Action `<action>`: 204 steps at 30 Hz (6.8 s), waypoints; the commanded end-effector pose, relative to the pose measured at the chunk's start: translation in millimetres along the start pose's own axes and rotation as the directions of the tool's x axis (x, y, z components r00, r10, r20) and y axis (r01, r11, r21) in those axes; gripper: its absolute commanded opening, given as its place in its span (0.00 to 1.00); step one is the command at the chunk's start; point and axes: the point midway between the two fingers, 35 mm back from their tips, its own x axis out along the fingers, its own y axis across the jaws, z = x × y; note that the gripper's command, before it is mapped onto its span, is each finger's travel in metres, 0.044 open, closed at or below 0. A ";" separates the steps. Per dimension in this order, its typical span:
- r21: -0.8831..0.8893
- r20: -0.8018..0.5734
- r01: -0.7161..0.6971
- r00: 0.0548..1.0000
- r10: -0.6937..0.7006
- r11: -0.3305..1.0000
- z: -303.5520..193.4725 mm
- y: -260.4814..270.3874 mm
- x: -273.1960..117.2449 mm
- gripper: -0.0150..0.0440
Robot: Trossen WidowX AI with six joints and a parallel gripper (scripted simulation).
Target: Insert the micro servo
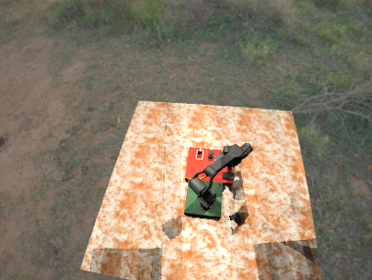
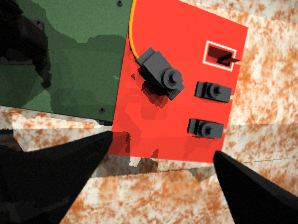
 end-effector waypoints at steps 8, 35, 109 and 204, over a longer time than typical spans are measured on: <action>-0.327 -0.046 -0.164 0.986 0.158 0.931 35.4 -2.9 25.8 1.00; -0.735 -0.212 -0.342 0.936 0.281 0.586 86.0 1.3 59.2 1.00; -0.735 -0.212 -0.342 0.936 0.281 0.586 83.9 3.0 68.9 0.25; 0.853 -0.205 0.033 0.939 0.276 0.522 145.0 -39.2 94.5 0.25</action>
